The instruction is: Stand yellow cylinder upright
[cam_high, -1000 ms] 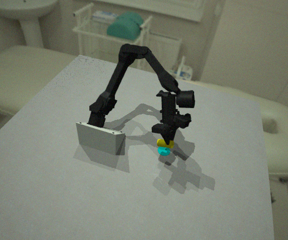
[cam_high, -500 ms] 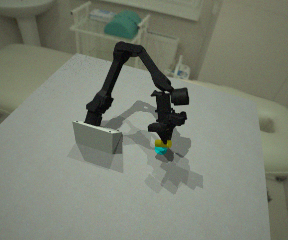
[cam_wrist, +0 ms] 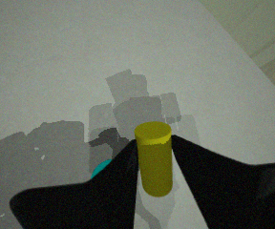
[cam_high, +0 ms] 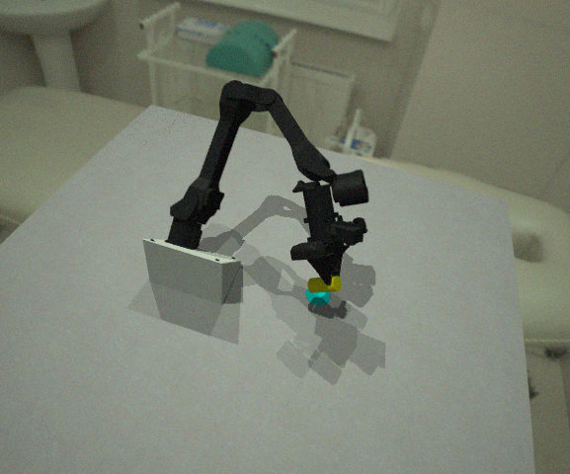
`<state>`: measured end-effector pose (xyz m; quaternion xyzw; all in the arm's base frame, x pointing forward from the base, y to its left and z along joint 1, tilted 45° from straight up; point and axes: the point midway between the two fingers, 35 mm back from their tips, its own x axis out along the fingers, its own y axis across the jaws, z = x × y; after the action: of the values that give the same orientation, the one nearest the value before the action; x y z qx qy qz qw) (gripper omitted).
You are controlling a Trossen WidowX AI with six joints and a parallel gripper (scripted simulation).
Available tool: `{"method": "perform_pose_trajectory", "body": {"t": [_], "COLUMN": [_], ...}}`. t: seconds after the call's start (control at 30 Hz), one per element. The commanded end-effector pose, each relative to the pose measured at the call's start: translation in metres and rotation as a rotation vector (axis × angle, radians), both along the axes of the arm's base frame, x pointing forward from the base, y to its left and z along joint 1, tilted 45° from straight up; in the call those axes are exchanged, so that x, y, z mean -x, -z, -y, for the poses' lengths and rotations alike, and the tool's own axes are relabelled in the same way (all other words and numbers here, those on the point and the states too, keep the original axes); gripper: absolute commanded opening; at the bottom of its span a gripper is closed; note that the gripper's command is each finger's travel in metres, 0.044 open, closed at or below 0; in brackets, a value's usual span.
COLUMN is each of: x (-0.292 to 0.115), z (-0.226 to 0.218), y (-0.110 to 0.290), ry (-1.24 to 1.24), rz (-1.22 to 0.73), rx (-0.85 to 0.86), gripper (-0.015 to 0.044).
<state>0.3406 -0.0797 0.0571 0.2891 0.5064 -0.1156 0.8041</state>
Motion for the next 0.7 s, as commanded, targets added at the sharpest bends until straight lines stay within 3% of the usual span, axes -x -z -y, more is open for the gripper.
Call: {"method": "perform_pose_trajectory", "body": {"t": [0.0,0.67], "x": [0.0007,0.0007], "z": [0.0003,-0.001], "y": [0.0002,-0.003], "ry": [0.021,0.094], "rz": [0.02,0.123], "rx": [0.018,0.073], "gripper": [0.0105,0.0105]}}
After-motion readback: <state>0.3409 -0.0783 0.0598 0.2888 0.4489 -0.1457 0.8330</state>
